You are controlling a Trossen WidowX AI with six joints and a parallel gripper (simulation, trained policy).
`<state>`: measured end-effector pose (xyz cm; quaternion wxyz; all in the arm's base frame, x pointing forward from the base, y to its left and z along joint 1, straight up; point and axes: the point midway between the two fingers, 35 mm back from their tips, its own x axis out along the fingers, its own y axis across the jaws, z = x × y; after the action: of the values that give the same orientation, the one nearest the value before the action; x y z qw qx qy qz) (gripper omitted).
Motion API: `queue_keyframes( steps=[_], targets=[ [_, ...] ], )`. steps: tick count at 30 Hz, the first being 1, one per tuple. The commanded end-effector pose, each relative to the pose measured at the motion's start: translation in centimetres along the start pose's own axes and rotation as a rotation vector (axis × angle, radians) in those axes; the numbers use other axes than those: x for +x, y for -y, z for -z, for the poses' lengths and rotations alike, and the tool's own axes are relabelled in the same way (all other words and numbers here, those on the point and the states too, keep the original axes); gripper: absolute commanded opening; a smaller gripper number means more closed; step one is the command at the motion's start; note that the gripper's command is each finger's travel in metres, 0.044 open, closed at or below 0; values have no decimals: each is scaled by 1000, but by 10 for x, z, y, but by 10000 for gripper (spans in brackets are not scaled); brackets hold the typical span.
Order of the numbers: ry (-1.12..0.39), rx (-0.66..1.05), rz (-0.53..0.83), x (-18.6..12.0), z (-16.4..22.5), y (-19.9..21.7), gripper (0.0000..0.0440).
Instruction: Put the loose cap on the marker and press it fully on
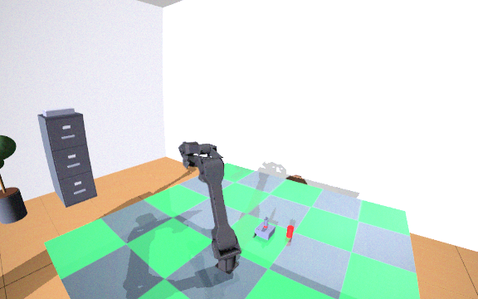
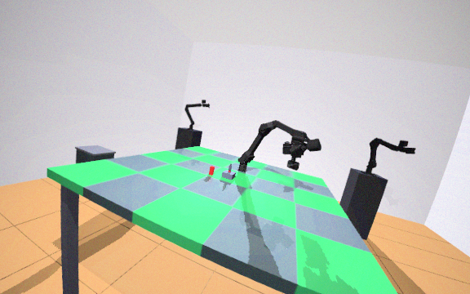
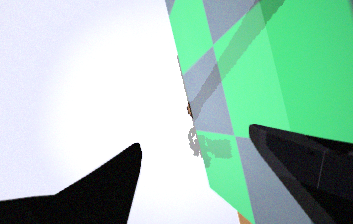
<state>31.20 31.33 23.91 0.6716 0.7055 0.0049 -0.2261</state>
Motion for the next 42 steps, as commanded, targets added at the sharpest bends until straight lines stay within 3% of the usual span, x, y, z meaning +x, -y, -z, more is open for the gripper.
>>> queue_keyframes(
  steps=[1,6,8,42],
  targets=[
    [5,8,4,2,-2,-3,374],
    [36,36,34,15,-17,-14,246],
    [48,46,50,21,-23,-18,224],
    [205,275,342,81,-127,-57,276]
  ],
)
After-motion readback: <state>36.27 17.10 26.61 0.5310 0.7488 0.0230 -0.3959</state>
